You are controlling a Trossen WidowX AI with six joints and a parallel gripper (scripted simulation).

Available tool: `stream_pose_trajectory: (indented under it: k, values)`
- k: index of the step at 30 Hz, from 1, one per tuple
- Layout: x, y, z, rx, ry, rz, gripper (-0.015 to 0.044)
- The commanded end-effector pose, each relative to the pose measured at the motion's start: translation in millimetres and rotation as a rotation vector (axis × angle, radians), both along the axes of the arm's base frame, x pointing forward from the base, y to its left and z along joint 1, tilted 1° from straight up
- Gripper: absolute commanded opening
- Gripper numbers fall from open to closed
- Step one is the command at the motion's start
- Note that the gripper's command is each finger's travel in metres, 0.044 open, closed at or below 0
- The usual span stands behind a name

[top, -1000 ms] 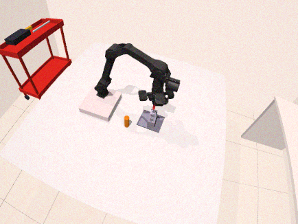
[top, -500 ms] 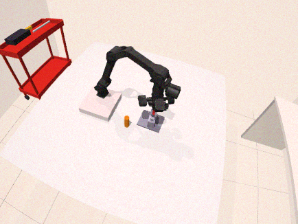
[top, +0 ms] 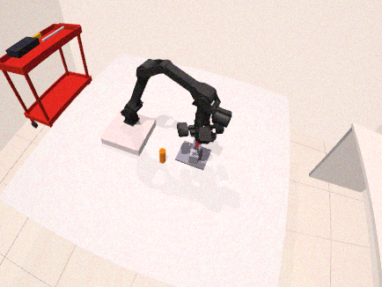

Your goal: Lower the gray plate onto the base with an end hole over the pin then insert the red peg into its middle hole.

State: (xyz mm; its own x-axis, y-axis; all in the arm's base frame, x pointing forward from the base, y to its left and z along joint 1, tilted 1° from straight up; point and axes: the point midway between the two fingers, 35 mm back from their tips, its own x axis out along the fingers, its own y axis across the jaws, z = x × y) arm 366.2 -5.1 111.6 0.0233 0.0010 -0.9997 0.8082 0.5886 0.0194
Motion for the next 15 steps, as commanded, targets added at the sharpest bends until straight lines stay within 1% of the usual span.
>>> stream_pose_trajectory:
  k: [1, 15]
  values:
    - [-0.3, -0.6, -0.1, -0.003, 0.003, 0.005, 0.0000]
    - [0.0, -0.2, -2.6, 0.000, 0.000, 0.001, 0.0000]
